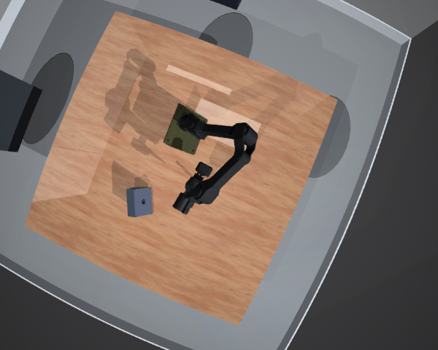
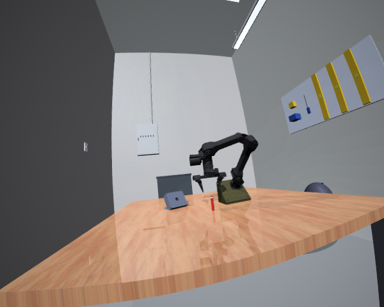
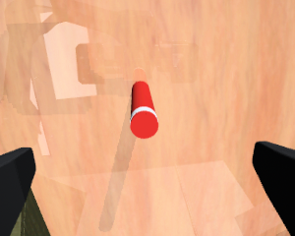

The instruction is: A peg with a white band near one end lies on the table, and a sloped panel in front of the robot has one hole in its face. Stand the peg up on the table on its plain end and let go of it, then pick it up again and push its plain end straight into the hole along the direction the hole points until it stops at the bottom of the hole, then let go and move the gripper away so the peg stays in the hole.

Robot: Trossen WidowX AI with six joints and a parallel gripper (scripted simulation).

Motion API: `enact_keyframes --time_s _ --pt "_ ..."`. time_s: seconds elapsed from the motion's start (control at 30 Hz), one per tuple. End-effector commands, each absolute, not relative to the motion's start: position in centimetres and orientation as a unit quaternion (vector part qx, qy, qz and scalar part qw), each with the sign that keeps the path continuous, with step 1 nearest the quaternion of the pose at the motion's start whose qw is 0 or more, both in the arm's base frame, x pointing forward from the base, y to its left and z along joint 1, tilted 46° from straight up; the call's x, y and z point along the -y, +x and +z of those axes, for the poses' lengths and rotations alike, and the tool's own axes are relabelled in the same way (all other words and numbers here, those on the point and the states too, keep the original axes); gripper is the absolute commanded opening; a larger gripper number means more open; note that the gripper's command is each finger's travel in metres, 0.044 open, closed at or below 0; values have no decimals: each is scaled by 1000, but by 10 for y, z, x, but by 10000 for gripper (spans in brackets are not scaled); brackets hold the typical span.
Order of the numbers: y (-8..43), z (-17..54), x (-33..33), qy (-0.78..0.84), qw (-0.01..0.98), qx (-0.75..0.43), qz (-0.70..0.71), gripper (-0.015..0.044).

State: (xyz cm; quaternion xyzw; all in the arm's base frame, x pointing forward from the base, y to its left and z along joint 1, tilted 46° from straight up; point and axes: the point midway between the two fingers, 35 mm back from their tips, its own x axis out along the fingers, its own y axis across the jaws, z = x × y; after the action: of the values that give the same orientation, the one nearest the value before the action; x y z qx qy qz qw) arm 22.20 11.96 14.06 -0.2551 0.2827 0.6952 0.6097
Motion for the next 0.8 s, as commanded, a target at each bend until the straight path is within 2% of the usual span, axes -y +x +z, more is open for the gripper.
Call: enact_keyframes --time_s 0.0,0.77 --pt "222 141 -121 -287 596 -241 710 440" --pt "222 139 -124 -448 488 -24 749 440"
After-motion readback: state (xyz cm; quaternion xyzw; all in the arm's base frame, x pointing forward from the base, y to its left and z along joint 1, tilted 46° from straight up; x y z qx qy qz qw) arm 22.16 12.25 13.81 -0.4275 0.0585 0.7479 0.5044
